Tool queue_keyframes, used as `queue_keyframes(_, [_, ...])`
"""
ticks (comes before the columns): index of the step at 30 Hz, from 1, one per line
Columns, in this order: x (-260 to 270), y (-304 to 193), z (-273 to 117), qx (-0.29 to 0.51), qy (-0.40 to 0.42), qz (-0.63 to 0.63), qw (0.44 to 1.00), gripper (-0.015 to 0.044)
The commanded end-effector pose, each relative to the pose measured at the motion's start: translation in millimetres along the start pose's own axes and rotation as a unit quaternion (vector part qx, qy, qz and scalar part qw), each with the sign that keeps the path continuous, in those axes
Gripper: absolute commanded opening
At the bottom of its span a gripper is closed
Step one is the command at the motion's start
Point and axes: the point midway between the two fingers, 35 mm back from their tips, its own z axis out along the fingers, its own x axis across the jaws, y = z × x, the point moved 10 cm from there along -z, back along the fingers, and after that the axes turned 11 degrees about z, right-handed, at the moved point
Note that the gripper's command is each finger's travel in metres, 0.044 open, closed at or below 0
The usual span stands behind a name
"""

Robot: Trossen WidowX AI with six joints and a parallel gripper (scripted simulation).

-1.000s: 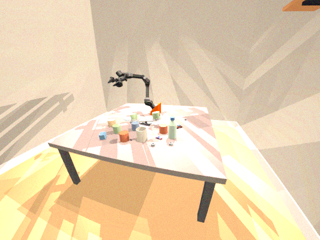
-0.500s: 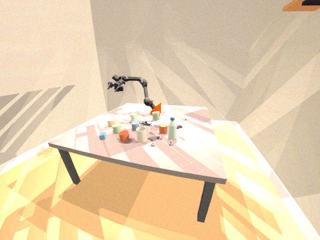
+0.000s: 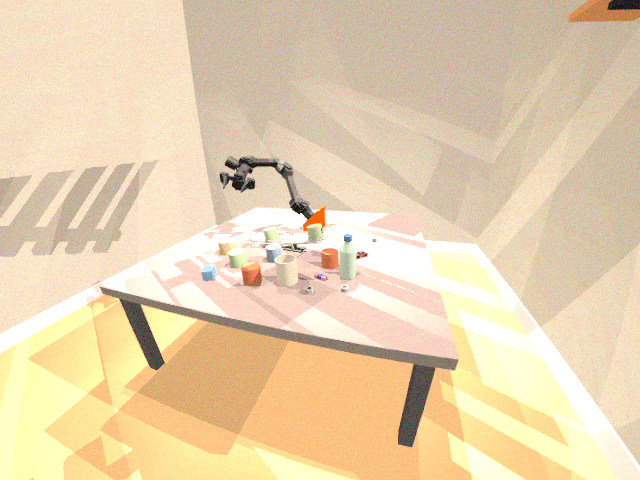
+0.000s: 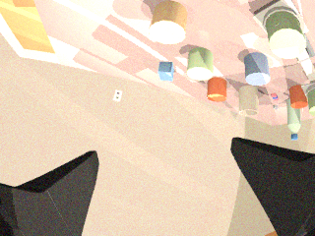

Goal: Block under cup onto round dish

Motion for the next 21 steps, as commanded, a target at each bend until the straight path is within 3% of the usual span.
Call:
queue_keyframes(1, [-10,-2,14,-0.01,-0.03,-0.021,0.999,0.044])
queue_keyframes(21, [-82,-25,71,-0.065,-0.178,-0.194,0.962,0.044])
